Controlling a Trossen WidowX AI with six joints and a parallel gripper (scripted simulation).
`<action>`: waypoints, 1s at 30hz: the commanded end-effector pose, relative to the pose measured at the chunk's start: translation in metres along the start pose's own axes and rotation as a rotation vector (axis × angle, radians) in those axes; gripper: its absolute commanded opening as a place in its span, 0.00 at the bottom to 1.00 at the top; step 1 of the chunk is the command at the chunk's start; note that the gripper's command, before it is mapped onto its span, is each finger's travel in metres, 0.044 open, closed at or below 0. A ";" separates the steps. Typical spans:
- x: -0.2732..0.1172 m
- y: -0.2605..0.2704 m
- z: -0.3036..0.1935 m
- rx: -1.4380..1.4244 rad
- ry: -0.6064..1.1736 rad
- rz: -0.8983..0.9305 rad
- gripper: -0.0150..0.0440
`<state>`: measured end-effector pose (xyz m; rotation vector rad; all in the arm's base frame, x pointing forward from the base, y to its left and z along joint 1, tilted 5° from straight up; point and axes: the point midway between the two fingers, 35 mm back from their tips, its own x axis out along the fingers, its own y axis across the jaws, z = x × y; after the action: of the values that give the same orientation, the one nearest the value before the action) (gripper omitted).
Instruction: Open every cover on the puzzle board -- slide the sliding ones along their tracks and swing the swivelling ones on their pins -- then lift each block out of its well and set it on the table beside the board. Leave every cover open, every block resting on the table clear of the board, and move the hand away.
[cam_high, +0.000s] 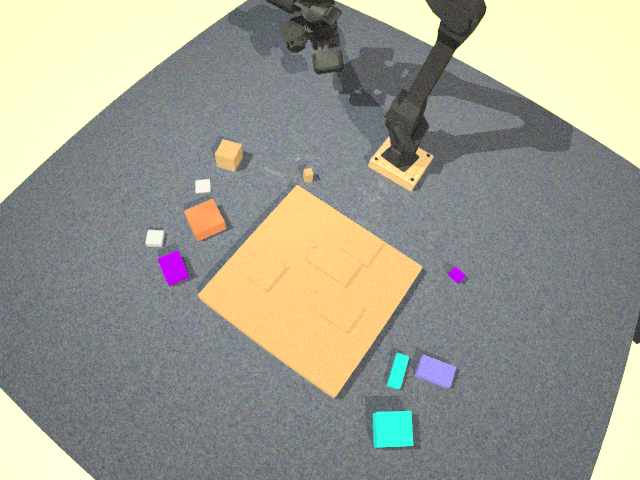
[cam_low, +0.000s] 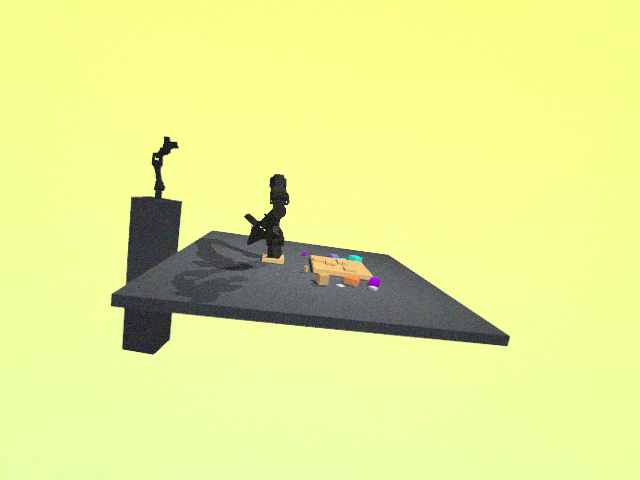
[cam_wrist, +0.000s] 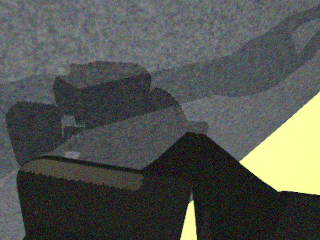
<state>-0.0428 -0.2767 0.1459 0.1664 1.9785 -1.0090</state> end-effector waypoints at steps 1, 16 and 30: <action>-0.011 0.005 0.019 -0.018 -0.052 0.009 0.25; -0.044 0.033 0.070 -0.124 -0.190 0.020 0.25; -0.078 0.070 0.109 -0.227 -0.302 0.049 0.25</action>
<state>0.0900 -0.2886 0.1329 -0.0430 1.8118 -0.7510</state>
